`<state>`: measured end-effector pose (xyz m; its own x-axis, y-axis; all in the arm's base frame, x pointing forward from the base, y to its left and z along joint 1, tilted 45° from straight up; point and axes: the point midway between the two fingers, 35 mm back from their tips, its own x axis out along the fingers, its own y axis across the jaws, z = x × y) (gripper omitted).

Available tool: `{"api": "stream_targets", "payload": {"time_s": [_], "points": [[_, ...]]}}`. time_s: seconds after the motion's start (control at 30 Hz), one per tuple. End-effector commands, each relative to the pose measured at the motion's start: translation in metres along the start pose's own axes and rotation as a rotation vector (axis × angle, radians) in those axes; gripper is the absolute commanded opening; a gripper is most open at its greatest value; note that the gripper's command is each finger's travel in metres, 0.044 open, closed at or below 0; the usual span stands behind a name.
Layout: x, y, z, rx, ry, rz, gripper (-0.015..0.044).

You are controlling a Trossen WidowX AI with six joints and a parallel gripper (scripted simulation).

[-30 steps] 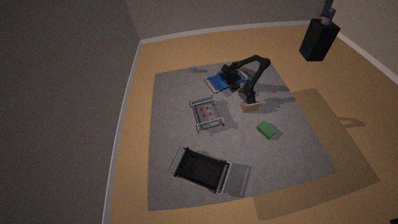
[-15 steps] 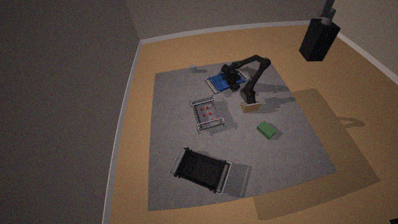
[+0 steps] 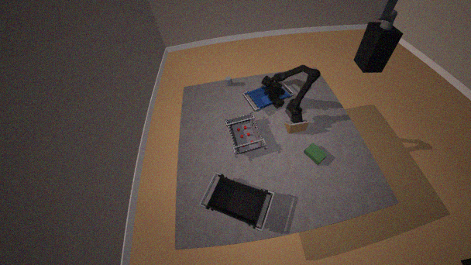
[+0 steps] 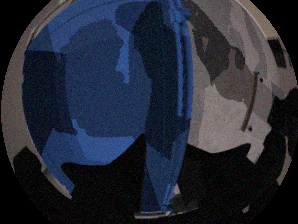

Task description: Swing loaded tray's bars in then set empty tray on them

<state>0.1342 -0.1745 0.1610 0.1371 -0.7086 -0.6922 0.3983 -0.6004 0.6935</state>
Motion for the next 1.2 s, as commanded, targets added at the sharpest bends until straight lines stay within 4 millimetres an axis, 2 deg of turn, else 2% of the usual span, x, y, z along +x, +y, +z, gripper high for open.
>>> {"api": "stream_targets", "payload": {"time_s": [0.0, 0.43, 0.87, 1.03, 1.17], "points": [[-0.002, -0.002, -0.001, -0.002, 0.004, -0.012, 0.0008], [-0.039, -0.004, -0.006, 0.003, 0.007, -0.032, 0.0000], [-0.077, -0.002, -0.001, -0.003, 0.005, -0.018, 0.0000], [-0.079, -0.001, 0.000, -0.003, 0.005, -0.016, 0.0000], [-0.084, 0.007, -0.001, -0.003, 0.005, -0.016, 0.0000]]}}
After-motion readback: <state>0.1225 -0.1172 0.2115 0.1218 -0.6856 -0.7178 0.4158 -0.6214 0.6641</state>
